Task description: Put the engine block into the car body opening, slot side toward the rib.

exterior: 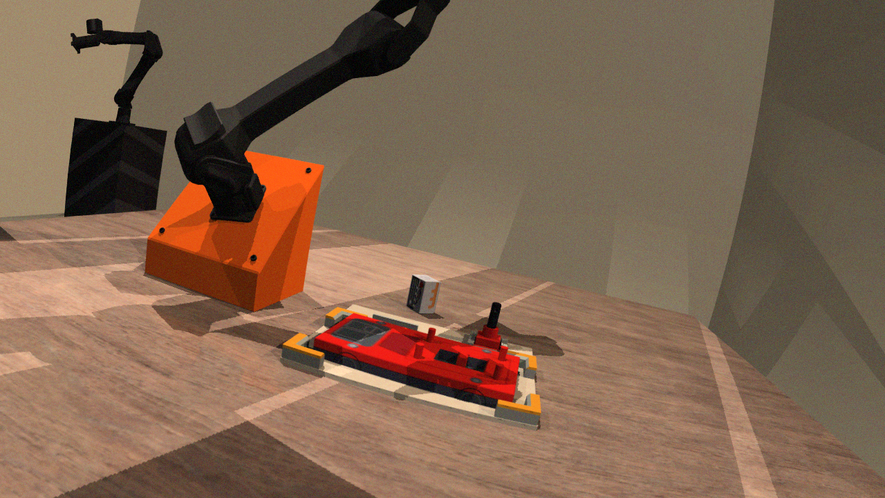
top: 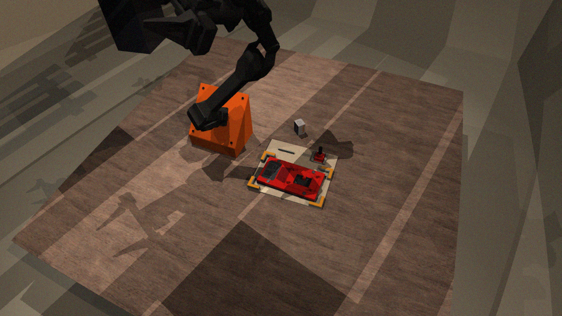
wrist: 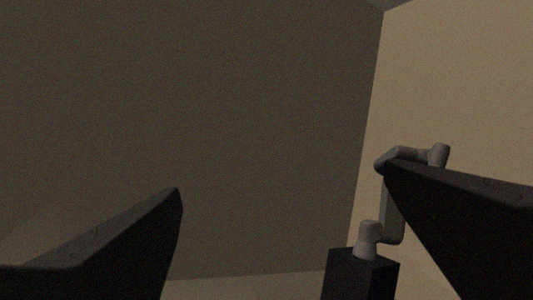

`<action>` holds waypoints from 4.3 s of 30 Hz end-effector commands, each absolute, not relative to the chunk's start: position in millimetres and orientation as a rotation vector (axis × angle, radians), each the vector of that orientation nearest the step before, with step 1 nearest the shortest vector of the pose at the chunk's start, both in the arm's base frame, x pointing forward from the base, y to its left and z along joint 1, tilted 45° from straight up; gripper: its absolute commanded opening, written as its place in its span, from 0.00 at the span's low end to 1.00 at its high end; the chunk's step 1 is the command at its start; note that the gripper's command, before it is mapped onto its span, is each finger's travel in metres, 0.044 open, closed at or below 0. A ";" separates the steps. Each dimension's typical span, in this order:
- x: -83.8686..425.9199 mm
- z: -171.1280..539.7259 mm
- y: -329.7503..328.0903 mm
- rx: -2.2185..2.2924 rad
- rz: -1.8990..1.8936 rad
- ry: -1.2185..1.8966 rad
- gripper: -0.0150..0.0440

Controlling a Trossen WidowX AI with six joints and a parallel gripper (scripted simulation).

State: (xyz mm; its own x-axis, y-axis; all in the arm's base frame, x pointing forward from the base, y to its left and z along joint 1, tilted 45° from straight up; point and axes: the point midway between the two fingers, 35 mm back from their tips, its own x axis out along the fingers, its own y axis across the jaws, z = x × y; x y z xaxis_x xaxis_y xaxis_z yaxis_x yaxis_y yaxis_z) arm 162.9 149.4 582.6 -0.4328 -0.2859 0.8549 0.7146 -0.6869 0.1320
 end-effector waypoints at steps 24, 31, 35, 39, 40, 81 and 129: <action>12.5 608.2 60.3 -0.410 -1.884 -0.912 1.00; -16.1 604.9 15.3 -0.185 -1.799 -0.947 1.00; -28.4 600.4 -15.6 -0.038 -1.740 -0.965 1.00; -36.0 593.7 -47.8 0.108 -1.682 -0.974 1.00; -37.1 591.7 -56.0 0.144 -1.668 -0.975 1.00; 171.1 394.0 -282.2 1.381 -1.292 -0.444 1.00; 269.4 -64.4 79.5 1.193 -1.806 0.009 1.00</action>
